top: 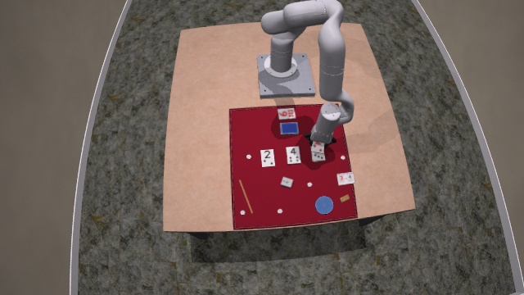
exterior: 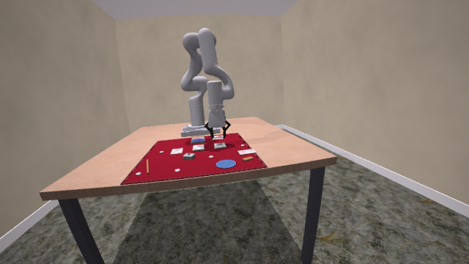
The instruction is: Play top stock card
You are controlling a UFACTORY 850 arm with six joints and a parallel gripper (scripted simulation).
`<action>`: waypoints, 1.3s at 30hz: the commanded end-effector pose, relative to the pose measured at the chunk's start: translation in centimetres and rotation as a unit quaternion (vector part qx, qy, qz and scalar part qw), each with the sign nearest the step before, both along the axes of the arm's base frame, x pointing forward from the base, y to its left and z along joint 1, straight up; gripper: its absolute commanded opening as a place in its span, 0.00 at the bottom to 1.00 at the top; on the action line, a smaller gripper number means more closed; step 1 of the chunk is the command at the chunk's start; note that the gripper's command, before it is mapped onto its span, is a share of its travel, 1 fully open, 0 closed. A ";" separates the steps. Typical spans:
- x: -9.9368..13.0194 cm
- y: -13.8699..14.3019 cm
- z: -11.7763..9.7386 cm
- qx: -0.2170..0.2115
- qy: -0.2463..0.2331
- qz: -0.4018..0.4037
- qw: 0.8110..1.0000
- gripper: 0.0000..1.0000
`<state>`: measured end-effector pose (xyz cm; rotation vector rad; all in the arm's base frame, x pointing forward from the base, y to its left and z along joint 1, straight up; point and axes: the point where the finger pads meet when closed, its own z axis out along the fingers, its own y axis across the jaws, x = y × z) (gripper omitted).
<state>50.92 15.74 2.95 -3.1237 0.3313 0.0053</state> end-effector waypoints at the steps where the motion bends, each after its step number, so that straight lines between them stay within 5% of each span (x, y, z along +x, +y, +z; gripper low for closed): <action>1: 1.0 0.2 0.1 0.000 -0.001 0.051 0.999 0.63; 10: 2.2 0.4 0.2 0.001 -0.001 0.115 0.993 0.63; 39: 2.4 0.5 -0.1 0.001 -0.001 0.125 0.992 0.63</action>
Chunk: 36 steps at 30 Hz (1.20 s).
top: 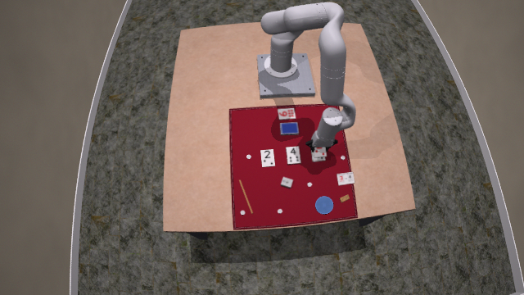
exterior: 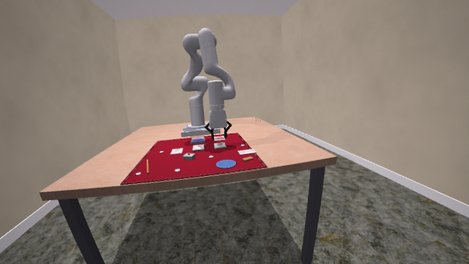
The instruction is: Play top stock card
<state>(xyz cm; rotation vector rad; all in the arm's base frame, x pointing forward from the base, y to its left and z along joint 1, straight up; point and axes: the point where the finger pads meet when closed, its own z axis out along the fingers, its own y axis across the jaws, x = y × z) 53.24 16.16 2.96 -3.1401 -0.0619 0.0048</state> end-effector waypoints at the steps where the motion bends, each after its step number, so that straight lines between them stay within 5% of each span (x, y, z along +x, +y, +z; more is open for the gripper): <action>1: 0.1 0.0 -0.2 0.000 -0.001 0.000 1.000 0.63; 36: 0.2 0.0 -3.0 0.000 -0.001 0.000 1.000 0.63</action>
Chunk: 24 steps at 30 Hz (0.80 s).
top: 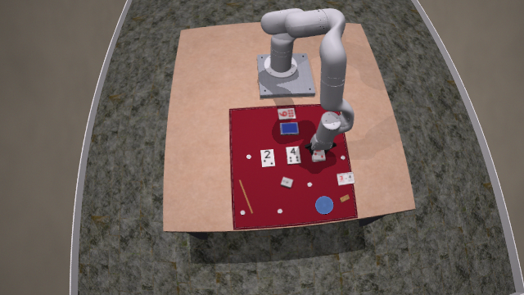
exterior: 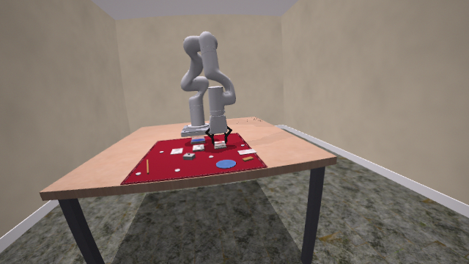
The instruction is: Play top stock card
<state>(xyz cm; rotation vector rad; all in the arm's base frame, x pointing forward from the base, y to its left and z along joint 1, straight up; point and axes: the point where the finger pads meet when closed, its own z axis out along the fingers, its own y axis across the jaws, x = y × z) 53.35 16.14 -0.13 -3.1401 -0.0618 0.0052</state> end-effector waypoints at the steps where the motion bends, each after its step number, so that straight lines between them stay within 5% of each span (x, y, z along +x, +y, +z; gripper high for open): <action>1: 0.1 0.0 0.1 0.000 -0.001 0.000 1.000 0.63; 24: 0.1 0.0 -0.5 0.000 -0.001 0.000 1.000 0.63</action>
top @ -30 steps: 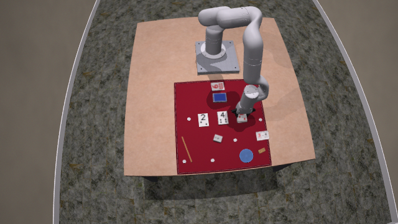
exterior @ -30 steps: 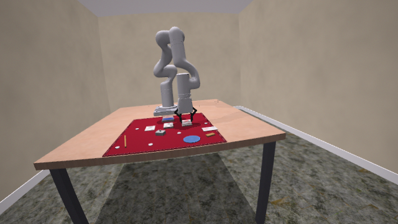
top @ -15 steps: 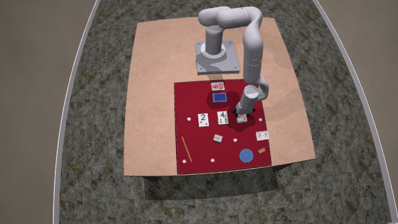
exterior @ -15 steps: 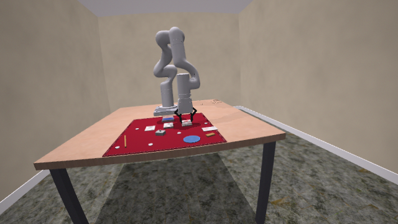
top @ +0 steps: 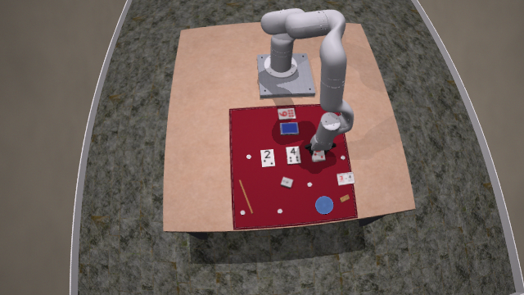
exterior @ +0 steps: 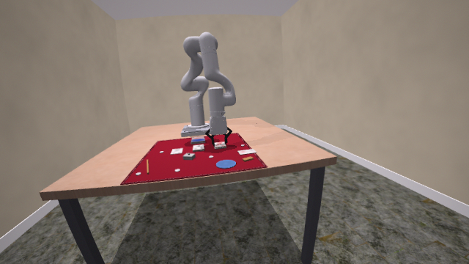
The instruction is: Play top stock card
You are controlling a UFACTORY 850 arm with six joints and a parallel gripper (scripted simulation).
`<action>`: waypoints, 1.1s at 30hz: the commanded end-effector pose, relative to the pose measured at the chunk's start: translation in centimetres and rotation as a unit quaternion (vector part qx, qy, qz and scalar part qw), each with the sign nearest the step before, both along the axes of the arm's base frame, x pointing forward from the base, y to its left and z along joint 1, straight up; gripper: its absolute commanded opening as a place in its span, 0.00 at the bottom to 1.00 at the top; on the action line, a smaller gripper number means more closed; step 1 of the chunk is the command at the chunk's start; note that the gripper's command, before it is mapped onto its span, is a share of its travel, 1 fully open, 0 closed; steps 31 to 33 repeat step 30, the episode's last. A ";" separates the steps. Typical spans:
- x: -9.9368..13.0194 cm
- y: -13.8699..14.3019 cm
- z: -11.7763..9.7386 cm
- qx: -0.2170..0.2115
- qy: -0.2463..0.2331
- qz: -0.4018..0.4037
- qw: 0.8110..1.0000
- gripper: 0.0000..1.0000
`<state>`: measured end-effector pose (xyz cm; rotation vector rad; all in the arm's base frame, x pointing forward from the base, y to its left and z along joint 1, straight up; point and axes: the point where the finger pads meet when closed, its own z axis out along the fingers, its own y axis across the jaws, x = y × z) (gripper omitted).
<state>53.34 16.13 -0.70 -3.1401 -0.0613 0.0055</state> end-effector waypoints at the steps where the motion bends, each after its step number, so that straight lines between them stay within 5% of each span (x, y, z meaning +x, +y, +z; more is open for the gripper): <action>1: 0.1 0.0 0.1 0.000 -0.001 0.000 1.000 0.63; 2: 0.1 0.0 0.1 0.000 -0.001 0.000 1.000 0.86; 33: 0.1 0.0 0.1 0.000 -0.001 0.000 1.000 0.86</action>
